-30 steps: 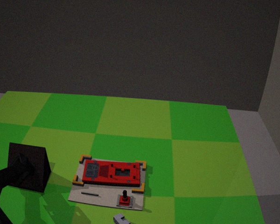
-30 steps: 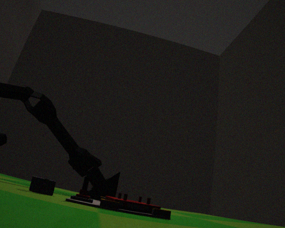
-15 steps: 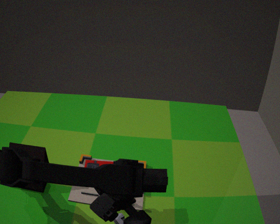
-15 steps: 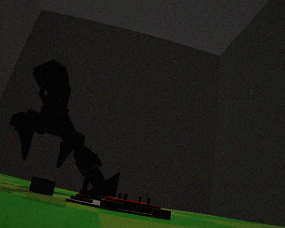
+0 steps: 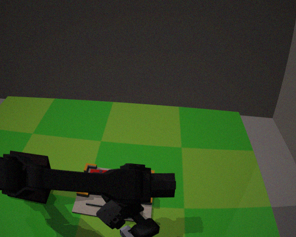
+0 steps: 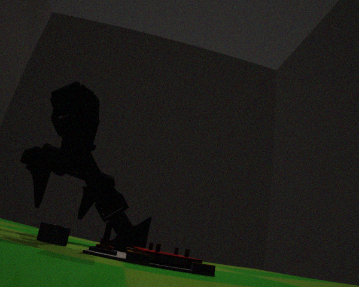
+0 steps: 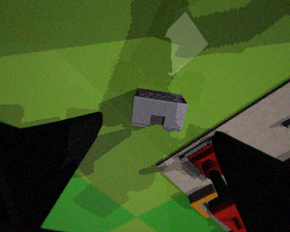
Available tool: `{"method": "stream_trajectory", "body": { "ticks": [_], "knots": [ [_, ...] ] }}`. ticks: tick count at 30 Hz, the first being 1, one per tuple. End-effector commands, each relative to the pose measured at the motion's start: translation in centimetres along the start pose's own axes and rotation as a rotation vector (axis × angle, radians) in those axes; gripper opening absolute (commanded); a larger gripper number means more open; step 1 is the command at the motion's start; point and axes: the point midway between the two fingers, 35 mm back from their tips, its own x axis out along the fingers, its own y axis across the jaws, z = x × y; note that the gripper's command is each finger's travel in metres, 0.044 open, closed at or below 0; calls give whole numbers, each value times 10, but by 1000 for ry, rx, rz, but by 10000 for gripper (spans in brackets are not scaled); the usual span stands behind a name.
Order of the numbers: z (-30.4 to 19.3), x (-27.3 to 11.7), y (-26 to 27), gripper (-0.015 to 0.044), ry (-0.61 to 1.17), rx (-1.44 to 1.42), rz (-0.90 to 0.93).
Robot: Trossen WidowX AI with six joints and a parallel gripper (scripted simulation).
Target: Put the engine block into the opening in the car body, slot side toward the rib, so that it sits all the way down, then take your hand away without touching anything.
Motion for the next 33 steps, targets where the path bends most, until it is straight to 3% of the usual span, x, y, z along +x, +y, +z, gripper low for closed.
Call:
{"method": "stream_trajectory", "body": {
  "ticks": [1, 27, 33],
  "knots": [
    [0, 6, -1, 440, -4, -7, 3],
    [1, 45, -1, 440, -5, -7, 4],
    [1, 45, -1, 282, -5, -7, 4]
  ]
}}
